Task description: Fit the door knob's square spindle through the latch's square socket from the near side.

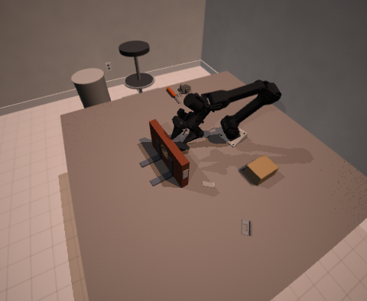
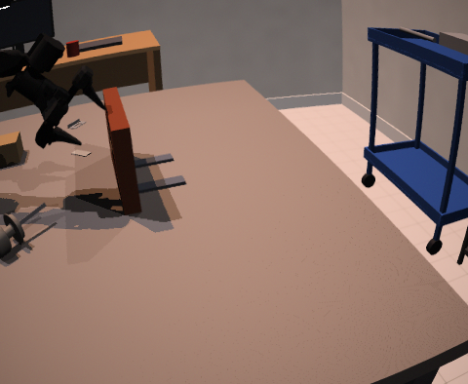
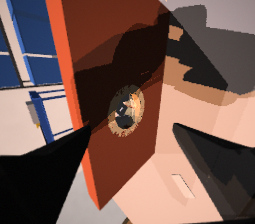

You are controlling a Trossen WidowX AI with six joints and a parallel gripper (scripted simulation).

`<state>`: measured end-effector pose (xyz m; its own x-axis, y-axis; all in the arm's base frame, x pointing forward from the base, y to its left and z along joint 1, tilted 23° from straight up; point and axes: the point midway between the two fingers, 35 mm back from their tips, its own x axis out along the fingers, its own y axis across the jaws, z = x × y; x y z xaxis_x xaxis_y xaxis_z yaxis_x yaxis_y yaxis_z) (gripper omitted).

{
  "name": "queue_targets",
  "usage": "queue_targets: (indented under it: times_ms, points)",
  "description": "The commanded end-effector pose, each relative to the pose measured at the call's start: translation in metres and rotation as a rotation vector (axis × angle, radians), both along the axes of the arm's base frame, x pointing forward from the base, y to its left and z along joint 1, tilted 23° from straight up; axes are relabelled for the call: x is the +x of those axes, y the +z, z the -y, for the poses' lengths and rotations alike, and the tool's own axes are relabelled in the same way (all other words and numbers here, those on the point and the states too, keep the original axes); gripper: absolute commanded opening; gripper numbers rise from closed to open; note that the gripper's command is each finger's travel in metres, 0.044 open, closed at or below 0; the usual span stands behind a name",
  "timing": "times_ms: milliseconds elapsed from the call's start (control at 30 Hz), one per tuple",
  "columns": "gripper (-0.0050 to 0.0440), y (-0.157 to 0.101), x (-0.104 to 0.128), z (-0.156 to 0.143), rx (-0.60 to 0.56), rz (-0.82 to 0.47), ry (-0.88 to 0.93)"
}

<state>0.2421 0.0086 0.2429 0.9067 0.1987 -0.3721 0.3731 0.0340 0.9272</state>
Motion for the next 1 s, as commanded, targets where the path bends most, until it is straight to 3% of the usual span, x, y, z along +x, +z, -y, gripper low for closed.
queue_targets:
  times_ms: [0,133,967]
  points:
    - [0.044,0.0,0.0,0.0,0.0,0.0,0.0]
    - [0.044,0.0,0.0,0.0,0.0,0.0,0.0]
    - [0.044,0.02,-0.054,0.012,0.005,-0.006,-0.002]
